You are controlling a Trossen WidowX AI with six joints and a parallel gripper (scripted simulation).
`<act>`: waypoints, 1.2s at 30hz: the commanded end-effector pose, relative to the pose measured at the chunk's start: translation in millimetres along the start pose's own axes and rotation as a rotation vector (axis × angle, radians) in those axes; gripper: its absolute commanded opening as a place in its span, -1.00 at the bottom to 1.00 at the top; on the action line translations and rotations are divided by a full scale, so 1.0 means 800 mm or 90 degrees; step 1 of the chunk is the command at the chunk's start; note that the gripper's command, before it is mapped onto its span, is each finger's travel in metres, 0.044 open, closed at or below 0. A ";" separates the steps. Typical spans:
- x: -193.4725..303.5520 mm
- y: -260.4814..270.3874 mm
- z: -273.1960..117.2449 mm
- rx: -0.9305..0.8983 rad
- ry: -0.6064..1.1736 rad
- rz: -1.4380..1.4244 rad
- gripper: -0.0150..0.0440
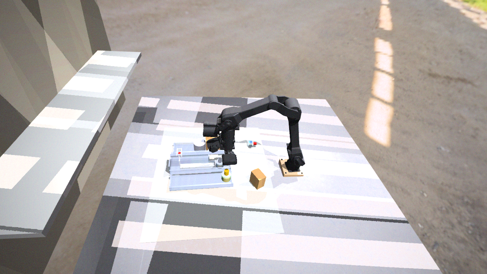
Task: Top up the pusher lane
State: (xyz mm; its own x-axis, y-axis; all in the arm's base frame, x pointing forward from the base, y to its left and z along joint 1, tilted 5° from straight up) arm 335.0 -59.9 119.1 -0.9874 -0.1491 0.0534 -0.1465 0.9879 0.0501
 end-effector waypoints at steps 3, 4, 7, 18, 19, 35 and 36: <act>-0.010 -0.003 -0.007 0.006 -0.019 0.002 -0.49; -0.011 -0.003 -0.008 0.006 -0.019 0.002 -0.49; -0.012 -0.003 -0.008 0.006 -0.019 0.002 -0.49; -0.014 -0.003 -0.009 0.006 -0.019 0.002 -0.49; -0.014 -0.003 -0.009 0.006 -0.019 0.002 -0.49; -0.014 -0.003 -0.008 0.006 -0.019 0.002 -0.49; -0.014 -0.003 -0.008 0.006 -0.019 0.002 -0.49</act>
State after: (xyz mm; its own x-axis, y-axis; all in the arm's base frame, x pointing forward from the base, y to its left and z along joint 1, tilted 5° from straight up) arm 341.2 -60.2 121.6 -0.9874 -0.1493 0.0521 -0.1467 0.9879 0.0495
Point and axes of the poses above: the point midway between the two fingers, 35 mm back from their tips, its own z axis out along the fingers, its own y axis across the jaws, x = y × z, the point moved 6 cm from there along -z, back along the fingers, and after that the axes turned 12 degrees about -z, right-handed, at the moved point
